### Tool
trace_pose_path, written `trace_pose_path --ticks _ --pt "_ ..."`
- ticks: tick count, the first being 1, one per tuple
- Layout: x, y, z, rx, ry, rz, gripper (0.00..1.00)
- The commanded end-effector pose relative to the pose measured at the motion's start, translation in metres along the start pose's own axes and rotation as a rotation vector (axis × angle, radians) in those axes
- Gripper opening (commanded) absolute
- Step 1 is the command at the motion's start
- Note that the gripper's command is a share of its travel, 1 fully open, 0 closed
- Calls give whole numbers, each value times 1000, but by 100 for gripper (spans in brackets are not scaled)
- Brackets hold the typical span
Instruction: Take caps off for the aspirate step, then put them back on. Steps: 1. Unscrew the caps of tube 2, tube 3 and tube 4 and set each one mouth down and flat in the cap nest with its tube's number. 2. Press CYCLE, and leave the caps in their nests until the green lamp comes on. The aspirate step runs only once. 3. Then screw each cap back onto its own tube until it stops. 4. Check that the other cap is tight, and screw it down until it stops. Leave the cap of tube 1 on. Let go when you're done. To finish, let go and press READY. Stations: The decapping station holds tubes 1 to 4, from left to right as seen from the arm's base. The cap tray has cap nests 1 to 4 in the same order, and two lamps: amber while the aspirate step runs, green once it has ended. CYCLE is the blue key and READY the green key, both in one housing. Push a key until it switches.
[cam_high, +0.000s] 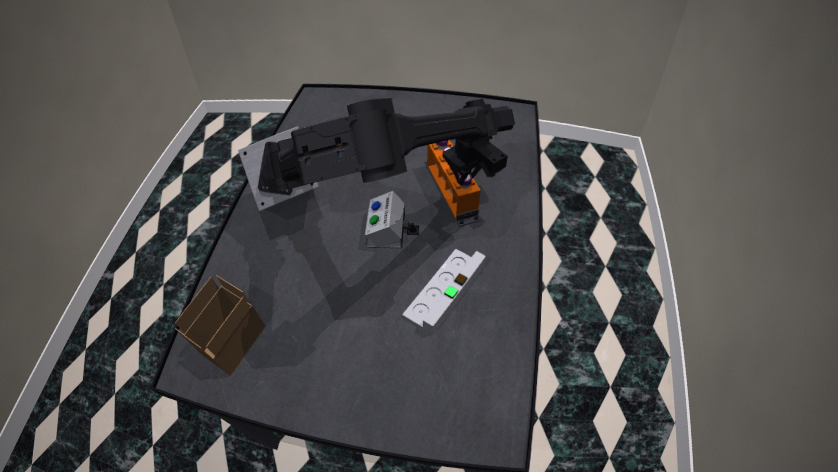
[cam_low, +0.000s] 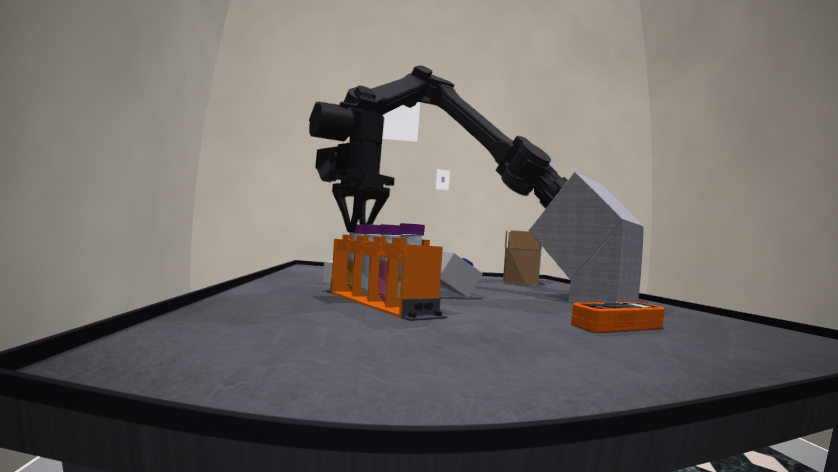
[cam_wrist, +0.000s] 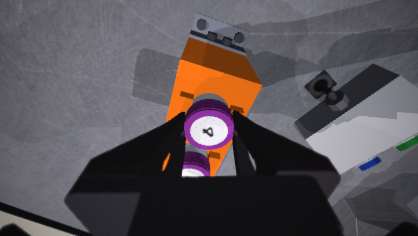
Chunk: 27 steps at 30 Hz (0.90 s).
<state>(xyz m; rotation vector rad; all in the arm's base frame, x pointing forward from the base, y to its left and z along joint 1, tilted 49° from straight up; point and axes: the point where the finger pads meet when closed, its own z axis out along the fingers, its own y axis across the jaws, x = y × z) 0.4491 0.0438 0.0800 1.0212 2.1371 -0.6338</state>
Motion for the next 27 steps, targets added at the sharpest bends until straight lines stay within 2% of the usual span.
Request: trace_pose_path --ticks 1,18,19,27 --pt "1 15 -4 -29 5 125 0" --pt "1 15 -4 -29 5 125 0" --pt "1 15 -4 -29 5 125 49" --pt "-3 9 -5 -21 2 116 49"
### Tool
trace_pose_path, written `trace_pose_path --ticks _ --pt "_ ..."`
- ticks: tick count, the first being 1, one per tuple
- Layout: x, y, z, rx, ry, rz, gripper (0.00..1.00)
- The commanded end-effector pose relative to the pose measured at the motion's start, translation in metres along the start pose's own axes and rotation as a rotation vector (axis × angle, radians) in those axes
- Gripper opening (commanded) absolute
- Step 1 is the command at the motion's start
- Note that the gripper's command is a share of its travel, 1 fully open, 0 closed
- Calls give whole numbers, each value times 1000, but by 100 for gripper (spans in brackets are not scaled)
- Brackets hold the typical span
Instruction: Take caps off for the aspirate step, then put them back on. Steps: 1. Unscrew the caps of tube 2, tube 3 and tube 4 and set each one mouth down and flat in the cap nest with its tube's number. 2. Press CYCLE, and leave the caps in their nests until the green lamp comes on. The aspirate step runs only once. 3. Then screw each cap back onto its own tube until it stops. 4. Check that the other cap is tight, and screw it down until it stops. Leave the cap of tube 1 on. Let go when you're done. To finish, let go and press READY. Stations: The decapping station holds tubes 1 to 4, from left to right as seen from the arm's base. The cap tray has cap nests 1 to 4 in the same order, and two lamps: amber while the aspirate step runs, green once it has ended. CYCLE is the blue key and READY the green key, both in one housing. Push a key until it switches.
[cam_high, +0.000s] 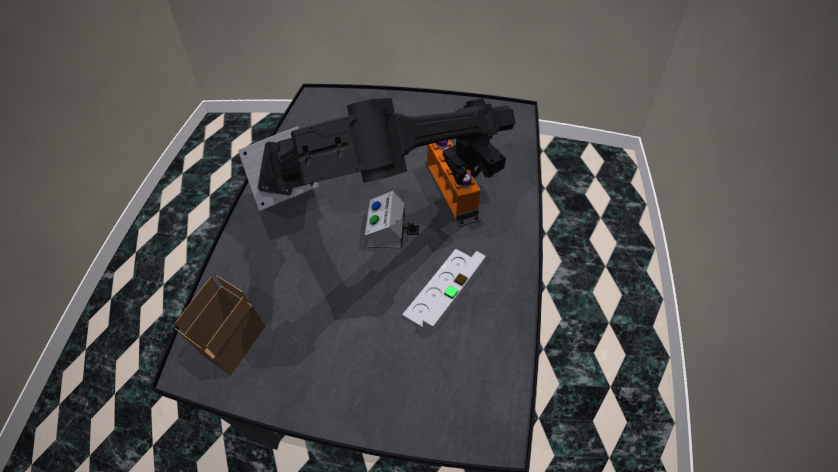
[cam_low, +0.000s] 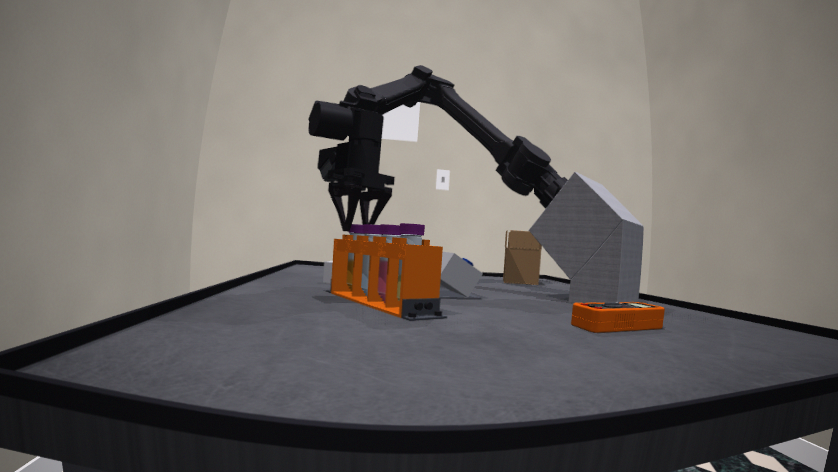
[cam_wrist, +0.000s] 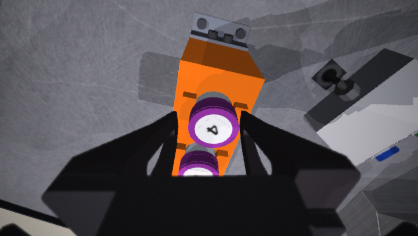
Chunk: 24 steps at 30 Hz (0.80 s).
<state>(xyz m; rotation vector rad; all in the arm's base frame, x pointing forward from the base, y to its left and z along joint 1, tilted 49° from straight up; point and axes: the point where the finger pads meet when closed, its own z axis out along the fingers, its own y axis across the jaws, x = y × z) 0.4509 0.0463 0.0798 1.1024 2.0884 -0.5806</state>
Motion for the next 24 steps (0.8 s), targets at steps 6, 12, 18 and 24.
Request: trace_pose_path --ticks 6,12,18,24 --pt "-2 15 -15 -26 -5 32 49" --pt "-9 15 -39 -40 -8 48 49" --pt "-14 8 -35 -3 -3 62 49" --pt "9 17 -57 -22 -5 -79 49"
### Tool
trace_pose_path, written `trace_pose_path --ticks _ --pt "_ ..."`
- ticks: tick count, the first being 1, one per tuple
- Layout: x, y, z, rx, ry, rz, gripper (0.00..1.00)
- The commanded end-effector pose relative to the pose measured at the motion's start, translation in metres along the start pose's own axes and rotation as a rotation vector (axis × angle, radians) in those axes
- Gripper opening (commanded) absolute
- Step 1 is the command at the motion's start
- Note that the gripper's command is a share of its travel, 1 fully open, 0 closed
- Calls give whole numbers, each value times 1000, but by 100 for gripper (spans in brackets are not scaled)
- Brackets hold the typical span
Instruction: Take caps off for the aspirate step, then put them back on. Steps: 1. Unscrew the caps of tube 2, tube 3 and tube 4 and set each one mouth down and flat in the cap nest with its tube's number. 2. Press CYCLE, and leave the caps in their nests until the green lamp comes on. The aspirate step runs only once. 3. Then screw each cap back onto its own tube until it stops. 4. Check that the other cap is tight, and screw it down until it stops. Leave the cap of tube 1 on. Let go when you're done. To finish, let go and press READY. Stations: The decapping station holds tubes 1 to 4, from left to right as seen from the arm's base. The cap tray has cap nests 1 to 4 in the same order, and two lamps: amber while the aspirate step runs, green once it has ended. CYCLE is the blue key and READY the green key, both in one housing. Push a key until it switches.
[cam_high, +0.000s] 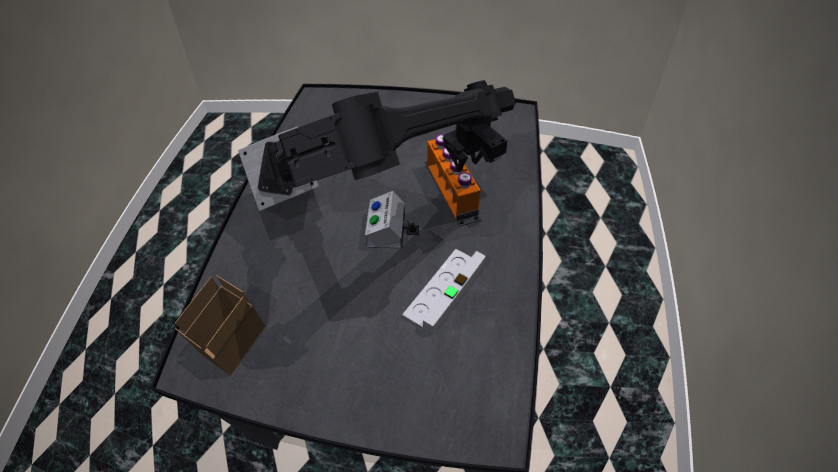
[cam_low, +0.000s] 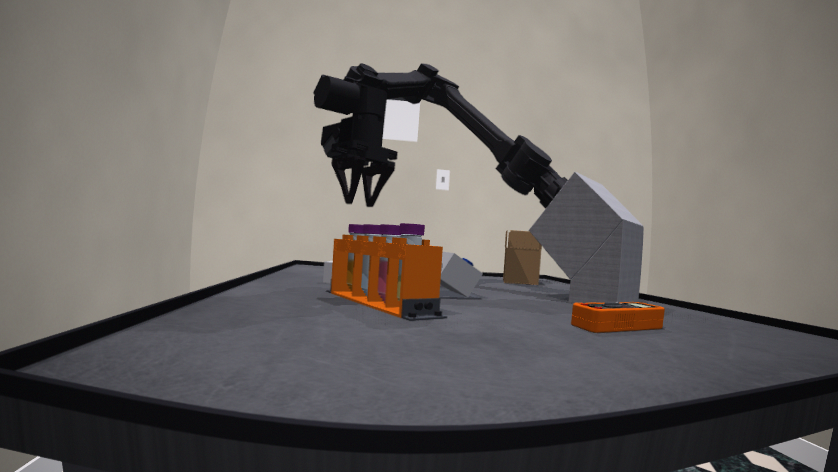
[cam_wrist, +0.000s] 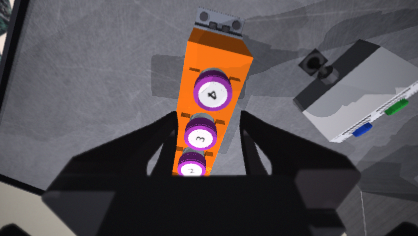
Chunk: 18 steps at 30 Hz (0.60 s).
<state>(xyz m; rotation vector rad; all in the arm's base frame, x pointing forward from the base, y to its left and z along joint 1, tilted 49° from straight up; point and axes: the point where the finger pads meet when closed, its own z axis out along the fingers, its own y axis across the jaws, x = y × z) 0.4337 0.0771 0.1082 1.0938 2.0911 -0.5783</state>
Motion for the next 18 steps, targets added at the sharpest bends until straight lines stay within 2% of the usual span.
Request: trace_pose_path --ticks 1,3,7,10,11,13,14,15,16,18 --pt "16 19 -11 -17 -2 -157 49" --pt "40 12 -5 -1 2 -338 49" --pt "60 29 -10 -26 -4 -543 49" --pt "61 29 -10 -26 -4 -565 49" --pt "51 31 -3 -16 1 -604 49" --pt "84 39 -12 -34 -9 -806 49" --pt "84 39 -12 -34 -9 -806 49" --pt "92 41 -12 -34 -10 -890 49" --pt "97 31 -7 -20 -5 -906 49" --pt "109 45 -12 -32 -12 -1042 49"
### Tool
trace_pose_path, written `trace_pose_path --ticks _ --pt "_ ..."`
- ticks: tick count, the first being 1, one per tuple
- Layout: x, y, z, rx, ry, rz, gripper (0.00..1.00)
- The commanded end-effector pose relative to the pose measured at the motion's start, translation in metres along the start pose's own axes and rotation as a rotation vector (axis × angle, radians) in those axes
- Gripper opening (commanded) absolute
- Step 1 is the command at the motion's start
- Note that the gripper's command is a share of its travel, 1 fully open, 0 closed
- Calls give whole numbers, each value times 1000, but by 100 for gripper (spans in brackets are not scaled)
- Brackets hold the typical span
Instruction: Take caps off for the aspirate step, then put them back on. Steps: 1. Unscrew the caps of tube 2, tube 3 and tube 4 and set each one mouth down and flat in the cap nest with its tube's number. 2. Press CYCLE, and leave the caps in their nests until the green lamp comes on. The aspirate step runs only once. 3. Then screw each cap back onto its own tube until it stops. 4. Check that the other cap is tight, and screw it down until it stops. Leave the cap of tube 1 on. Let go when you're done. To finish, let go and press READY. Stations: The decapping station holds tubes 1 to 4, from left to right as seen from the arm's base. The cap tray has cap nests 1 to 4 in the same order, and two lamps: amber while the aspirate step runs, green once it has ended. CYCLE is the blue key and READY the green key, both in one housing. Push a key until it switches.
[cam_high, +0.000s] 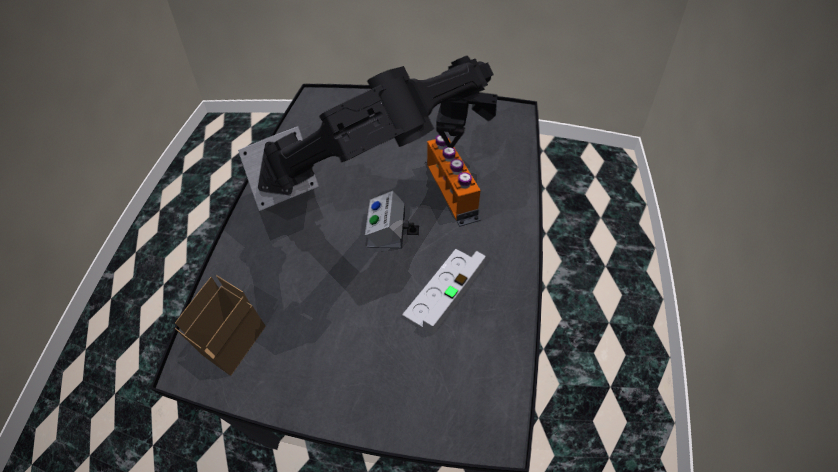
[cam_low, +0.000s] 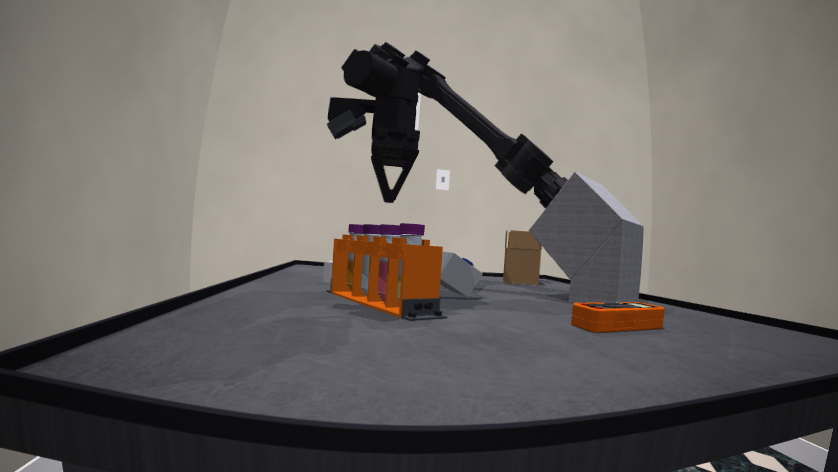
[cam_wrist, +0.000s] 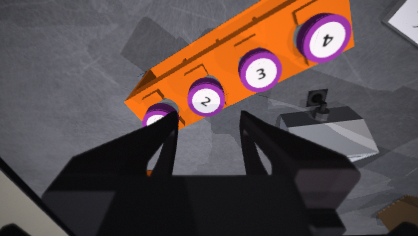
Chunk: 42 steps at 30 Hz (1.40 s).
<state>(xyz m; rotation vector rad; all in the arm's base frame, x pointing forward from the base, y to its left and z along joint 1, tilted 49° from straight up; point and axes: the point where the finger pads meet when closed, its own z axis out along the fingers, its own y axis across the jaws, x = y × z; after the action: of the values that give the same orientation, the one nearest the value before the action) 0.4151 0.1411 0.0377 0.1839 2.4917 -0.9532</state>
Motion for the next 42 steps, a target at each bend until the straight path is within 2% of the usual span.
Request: trace_pose_path --ticks 1,2,3,4,5,6,7,9,10,11,12,13,14,15,18,26,27,29,30,42 --pt "-3 24 -9 -31 -21 -242 49" --pt "0 33 -10 -32 -24 -322 49" --pt "4 25 -1 -19 -5 -320 49" --pt "4 40 -10 -32 -25 -405 49" --pt "9 48 -10 -30 -26 -477 49" --pt "7 45 -6 -27 -19 -481 49" --pt "13 55 -10 -30 -26 -574 49" --pt "13 55 -10 -30 -26 -574 49" --pt "24 52 1 -14 1 -660 49" --pt "22 67 -11 -26 -26 -745 49" --pt "17 61 -2 -22 -12 -802 49" --pt "16 52 1 -21 -4 -795 49" --pt "18 47 0 -21 -5 -877 49" --pt "18 47 0 -21 -4 -878 49" --pt "20 48 -1 -20 -9 -1050 49" --pt "26 47 3 -16 2 -1072 49" --pt "23 54 -4 -15 -11 -1072 49" --pt "23 54 -4 -15 -11 -1072 49" --pt "29 48 7 -11 11 -1081 49" --pt "30 45 7 -11 9 -1077 49"
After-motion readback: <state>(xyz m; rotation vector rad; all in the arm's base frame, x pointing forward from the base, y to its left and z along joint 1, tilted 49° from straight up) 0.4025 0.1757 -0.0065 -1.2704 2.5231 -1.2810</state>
